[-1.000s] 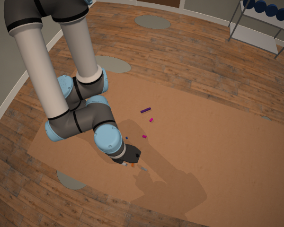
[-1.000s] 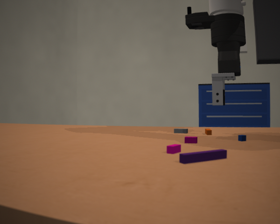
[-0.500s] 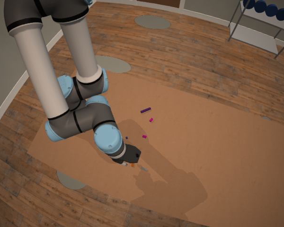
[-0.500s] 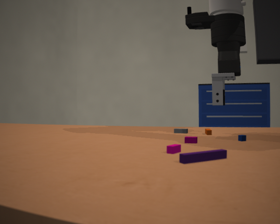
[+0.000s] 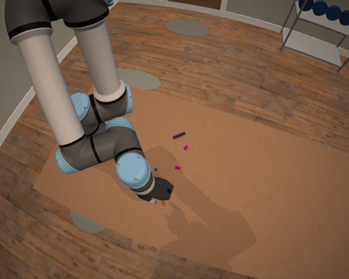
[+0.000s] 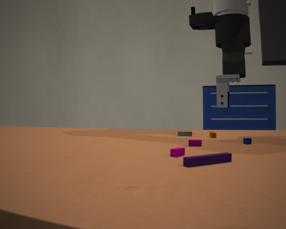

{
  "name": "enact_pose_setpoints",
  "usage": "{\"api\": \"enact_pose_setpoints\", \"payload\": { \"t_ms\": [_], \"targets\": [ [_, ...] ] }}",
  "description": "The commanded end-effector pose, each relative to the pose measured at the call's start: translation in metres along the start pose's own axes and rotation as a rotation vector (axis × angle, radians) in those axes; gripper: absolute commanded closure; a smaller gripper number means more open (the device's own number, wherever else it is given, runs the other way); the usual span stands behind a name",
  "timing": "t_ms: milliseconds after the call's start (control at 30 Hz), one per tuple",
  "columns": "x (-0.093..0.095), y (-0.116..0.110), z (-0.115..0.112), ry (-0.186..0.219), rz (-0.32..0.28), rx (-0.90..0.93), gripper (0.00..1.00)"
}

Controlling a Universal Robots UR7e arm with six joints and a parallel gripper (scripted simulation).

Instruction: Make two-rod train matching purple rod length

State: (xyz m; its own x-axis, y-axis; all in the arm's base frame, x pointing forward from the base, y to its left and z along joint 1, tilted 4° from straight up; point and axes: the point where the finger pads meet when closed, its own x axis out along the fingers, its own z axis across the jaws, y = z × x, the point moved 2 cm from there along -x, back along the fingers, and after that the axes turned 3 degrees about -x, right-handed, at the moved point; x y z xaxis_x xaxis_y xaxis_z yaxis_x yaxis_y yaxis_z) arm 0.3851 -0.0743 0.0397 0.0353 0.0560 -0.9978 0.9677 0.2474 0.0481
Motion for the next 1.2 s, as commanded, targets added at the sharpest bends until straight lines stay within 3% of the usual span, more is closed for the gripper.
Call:
{"api": "enact_pose_setpoints", "payload": {
  "t_ms": [0, 600, 1167],
  "targets": [
    [0.000, 0.001, -0.001, -0.001, 0.001, -0.016, 0.00],
    [-0.001, 0.013, -0.020, -0.002, -0.001, -0.245, 0.00],
    [-0.001, 0.031, -0.059, -0.002, -0.004, -0.689, 0.00]
  ]
}}
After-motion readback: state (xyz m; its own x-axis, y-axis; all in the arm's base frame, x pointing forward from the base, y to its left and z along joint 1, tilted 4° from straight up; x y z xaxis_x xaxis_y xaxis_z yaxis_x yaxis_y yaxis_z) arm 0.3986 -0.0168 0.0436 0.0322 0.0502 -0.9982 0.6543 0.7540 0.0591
